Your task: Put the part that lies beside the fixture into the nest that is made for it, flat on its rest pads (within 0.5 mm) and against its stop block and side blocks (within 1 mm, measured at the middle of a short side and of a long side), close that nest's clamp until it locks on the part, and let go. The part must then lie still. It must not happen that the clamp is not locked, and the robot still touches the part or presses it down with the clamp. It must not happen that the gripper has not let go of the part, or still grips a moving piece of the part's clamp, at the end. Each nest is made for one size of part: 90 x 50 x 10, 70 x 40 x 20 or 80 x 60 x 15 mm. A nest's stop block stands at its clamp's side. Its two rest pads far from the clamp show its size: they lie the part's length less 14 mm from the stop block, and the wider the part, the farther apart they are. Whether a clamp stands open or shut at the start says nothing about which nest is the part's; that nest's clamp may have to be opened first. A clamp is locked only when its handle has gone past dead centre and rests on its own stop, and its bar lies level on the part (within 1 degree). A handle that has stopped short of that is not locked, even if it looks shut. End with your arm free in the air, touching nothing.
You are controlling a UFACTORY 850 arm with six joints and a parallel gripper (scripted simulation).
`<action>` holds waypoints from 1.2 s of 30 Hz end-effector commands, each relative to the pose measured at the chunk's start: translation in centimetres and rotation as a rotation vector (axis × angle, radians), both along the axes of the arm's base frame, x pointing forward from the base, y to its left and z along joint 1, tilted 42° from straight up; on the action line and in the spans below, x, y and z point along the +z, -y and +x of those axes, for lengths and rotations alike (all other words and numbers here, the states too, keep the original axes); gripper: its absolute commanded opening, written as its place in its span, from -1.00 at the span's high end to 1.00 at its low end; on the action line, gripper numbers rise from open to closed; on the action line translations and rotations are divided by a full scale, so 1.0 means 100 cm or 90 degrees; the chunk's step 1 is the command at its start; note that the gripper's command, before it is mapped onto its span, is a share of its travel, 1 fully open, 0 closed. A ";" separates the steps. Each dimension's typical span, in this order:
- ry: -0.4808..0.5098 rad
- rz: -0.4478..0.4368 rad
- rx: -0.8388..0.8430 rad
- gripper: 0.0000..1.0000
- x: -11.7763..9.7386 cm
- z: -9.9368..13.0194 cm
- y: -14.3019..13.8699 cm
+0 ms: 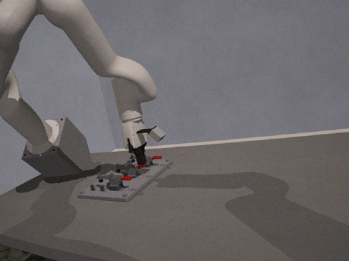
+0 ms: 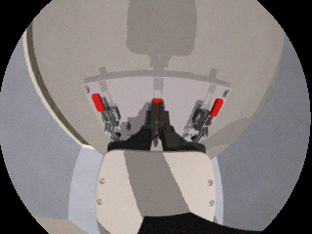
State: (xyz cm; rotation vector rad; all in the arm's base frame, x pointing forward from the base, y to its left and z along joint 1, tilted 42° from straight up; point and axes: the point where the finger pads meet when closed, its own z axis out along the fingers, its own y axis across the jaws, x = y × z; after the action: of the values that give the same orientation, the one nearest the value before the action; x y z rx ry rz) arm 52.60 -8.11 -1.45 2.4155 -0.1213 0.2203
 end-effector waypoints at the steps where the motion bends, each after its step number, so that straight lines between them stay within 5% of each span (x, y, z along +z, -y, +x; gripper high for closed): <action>1: 0.001 0.000 0.000 1.00 0.000 0.001 0.000; 36: 0.001 0.000 0.000 1.00 -0.003 0.001 0.002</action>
State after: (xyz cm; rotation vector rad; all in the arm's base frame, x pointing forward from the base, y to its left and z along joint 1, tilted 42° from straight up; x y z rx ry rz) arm 52.64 -8.31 -1.67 2.4155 -0.1213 0.2205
